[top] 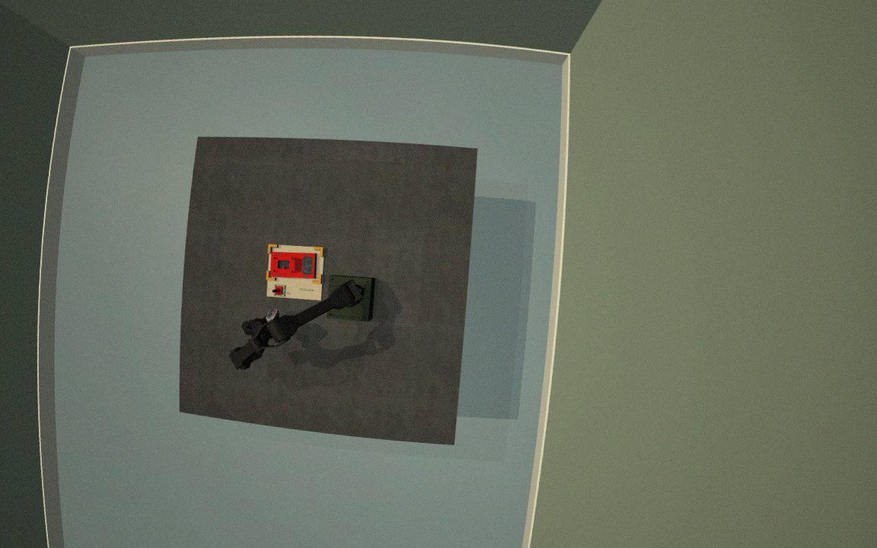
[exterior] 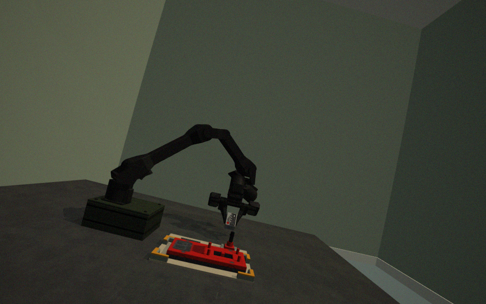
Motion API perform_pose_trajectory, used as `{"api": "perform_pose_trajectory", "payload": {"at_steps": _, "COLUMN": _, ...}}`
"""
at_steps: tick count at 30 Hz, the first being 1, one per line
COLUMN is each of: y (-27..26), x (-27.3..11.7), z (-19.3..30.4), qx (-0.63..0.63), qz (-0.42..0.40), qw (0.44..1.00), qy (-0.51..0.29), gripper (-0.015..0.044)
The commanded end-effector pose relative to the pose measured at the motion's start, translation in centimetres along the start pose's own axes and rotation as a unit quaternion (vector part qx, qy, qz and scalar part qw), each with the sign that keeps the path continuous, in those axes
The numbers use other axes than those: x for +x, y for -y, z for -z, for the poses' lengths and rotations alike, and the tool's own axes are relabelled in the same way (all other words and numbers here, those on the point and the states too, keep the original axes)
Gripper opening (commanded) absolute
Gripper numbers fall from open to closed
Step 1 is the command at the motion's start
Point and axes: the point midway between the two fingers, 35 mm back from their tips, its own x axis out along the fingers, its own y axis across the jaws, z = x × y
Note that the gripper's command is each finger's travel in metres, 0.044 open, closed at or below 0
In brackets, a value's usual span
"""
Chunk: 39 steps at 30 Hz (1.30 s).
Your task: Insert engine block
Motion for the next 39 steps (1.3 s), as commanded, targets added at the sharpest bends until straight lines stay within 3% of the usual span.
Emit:
{"api": "perform_pose_trajectory", "payload": {"at_steps": 1, "y": 0.1, "x": 0.8, "z": 0.4, "qx": -0.005, "qz": 0.002, "qw": 1.0, "qy": 0.005, "gripper": 0.0}}
{"api": "perform_pose_trajectory", "payload": {"at_steps": 33, "y": 0.1, "x": 3.6, "z": 3.1, "qx": -0.005, "qz": 0.002, "qw": 1.0, "qy": 0.005, "gripper": 0.0}}
{"api": "perform_pose_trajectory", "payload": {"at_steps": 39, "y": 0.1, "x": 3.4, "z": 3.0, "qx": -0.002, "qz": 0.001, "qw": 1.0, "qy": 0.002, "gripper": 0.0157}}
